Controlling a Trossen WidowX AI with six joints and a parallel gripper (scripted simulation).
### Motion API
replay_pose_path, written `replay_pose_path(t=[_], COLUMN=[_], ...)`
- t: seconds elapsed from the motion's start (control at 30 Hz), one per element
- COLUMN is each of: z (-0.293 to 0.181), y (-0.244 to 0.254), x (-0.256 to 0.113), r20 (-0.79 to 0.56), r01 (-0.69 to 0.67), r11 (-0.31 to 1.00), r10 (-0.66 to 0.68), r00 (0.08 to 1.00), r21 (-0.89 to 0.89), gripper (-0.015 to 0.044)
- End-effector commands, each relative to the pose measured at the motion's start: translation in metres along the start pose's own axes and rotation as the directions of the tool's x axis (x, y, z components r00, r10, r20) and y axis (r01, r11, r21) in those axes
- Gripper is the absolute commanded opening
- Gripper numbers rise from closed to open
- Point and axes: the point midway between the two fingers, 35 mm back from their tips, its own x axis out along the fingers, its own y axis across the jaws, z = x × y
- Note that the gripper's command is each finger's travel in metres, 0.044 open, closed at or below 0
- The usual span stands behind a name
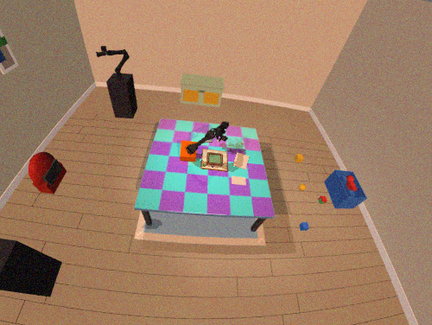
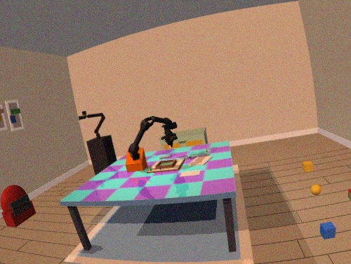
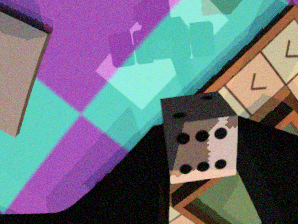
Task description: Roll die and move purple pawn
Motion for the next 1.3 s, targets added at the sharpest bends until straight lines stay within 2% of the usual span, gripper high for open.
replay_pose_path(t=[0.0, 0.47, 0.93, 1.17, 1.27], z=[-0.018, -0.076, -0.148, -0.155, -0.156], y=[-0.019, -0.065, -0.094, -0.096, -0.094], x=[0.005, 0.017, 0.036, 0.039, 0.041], r20=[-0.006, 0.0, -0.029, -0.033, -0.013], r01=[0.001, 0.001, -0.005, -0.007, -0.029], r11=[0.995, 0.929, 0.785, 0.765, 0.765], r10=[-0.002, -0.001, -0.017, -0.018, 0.027], r00=[1.0, 1.0, 0.999, 0.999, 1.0], r21=[-0.097, -0.371, -0.62, -0.643, -0.644], gripper=[0.0, 0.0, 0.0, 0.0, 0.0])
